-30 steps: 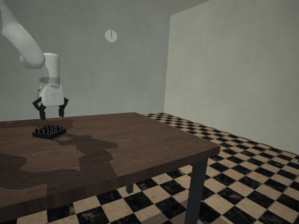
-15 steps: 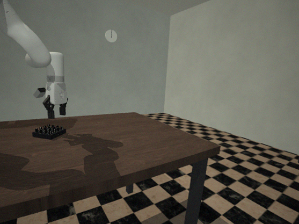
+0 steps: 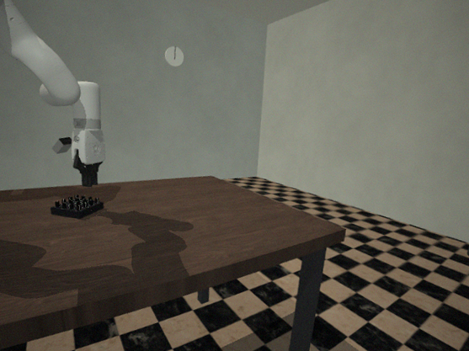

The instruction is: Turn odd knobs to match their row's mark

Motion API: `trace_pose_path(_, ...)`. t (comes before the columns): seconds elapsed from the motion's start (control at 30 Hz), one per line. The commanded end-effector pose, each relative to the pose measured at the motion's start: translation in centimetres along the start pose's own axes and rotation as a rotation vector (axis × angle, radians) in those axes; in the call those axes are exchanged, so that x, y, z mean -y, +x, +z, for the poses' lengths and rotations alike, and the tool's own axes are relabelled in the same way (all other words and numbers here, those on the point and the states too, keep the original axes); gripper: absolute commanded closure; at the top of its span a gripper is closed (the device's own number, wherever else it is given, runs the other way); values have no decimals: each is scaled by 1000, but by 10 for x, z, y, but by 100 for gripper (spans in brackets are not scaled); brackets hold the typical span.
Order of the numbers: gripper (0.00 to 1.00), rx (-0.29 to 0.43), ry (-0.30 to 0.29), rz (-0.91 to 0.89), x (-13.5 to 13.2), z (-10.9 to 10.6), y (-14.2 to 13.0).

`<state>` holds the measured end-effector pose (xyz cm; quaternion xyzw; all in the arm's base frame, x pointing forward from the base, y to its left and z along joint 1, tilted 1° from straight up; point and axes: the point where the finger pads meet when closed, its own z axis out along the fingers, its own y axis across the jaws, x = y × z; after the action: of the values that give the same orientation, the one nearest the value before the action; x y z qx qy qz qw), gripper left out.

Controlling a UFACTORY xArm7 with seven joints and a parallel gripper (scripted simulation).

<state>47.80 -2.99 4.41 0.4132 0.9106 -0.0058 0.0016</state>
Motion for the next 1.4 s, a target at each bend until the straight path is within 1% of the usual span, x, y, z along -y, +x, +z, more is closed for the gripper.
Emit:
trace_pose_path(0.0, 81, 3, -3, 0, -1, -2, -1)
trace_pose_path(0.8, 81, 3, -3, 0, -1, -1, -1)
trace_pose_path(1.07, 81, 3, -2, -1, -1, 2, -1)
trace_pose_path(1.37, 81, 3, -2, -1, -1, 11, -1)
